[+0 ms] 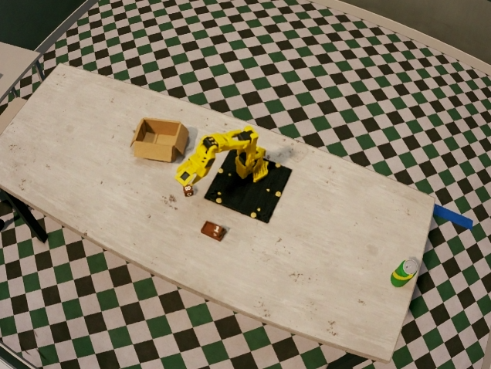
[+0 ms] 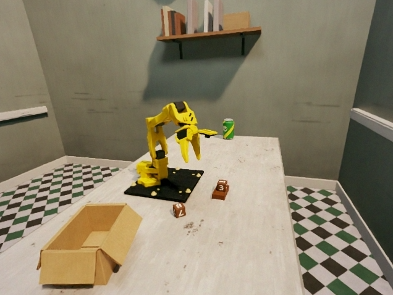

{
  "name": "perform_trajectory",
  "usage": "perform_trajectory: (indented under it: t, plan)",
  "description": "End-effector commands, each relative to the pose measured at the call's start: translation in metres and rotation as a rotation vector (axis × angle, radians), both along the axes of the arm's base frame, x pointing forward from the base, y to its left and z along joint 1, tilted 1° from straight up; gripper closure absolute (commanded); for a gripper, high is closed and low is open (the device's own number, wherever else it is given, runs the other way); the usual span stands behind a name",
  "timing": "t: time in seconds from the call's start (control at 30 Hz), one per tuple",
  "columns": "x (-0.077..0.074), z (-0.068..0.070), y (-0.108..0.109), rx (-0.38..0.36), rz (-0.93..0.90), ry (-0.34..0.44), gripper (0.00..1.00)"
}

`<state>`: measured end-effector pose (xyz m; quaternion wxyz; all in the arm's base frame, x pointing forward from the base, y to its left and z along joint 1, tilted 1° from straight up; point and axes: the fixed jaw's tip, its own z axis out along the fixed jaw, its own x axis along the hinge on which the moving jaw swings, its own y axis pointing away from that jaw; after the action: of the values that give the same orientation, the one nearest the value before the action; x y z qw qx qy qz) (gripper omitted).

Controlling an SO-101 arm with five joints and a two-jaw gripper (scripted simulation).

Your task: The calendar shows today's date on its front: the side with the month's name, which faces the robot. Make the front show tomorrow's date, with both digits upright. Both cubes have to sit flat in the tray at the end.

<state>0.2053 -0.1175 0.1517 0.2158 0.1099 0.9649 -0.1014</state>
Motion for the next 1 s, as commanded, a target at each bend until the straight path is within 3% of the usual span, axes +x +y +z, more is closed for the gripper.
perform_trajectory:
  t: [0.0, 0.27, 0.97]
  plan:
    - [-0.007, 0.001, -0.013, 0.048, -0.195, -0.058, 0.65]
    - [-0.018, -0.002, -0.029, 0.121, -0.444, -0.109, 0.65]
    - [-0.024, -0.004, -0.037, 0.158, -0.571, -0.135, 0.65]
